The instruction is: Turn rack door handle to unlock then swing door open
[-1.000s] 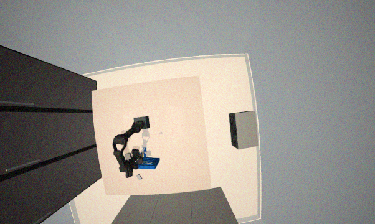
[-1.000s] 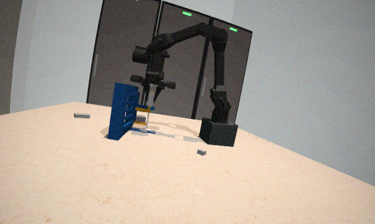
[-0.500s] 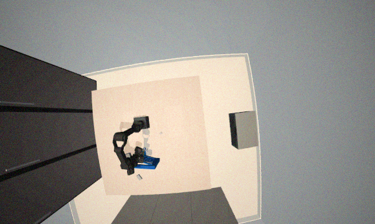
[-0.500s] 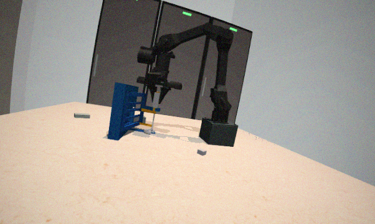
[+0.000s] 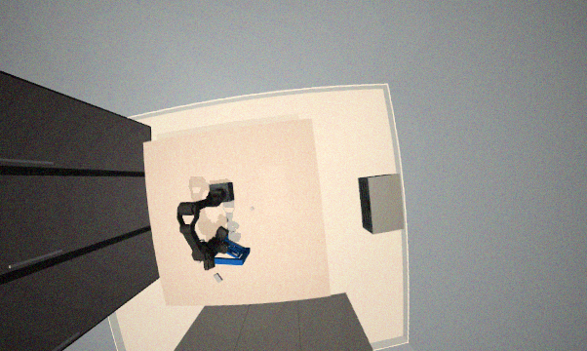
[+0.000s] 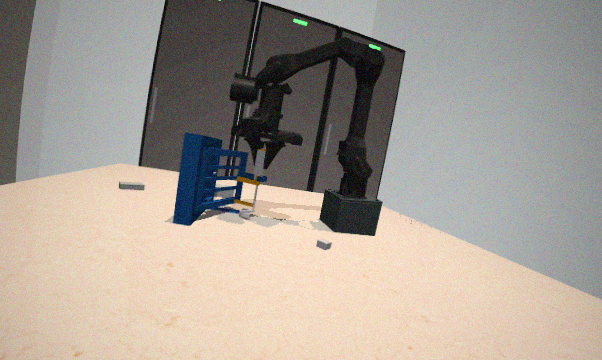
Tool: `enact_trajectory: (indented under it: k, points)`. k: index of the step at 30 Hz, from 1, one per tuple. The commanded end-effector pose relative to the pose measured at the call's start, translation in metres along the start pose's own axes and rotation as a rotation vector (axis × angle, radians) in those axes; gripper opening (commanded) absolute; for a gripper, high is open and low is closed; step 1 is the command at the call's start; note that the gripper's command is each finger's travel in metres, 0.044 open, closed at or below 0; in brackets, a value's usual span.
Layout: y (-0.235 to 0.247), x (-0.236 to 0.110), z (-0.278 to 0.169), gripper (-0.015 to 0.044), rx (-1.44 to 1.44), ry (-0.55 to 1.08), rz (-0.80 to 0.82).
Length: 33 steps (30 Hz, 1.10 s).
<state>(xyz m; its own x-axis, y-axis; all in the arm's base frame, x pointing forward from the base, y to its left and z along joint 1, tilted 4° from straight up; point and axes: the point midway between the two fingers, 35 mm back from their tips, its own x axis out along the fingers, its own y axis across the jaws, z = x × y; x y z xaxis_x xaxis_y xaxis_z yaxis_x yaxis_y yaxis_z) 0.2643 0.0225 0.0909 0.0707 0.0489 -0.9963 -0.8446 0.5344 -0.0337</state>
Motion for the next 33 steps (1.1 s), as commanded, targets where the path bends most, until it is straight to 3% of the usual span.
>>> enact_trajectory:
  k: [1, 33]
  points:
    - [0.006, 0.000, 0.003, 0.0017, 0.078, -0.006, -0.012]
    - [0.067, 0.001, 0.032, 0.0017, 0.493, -0.010, -0.004]
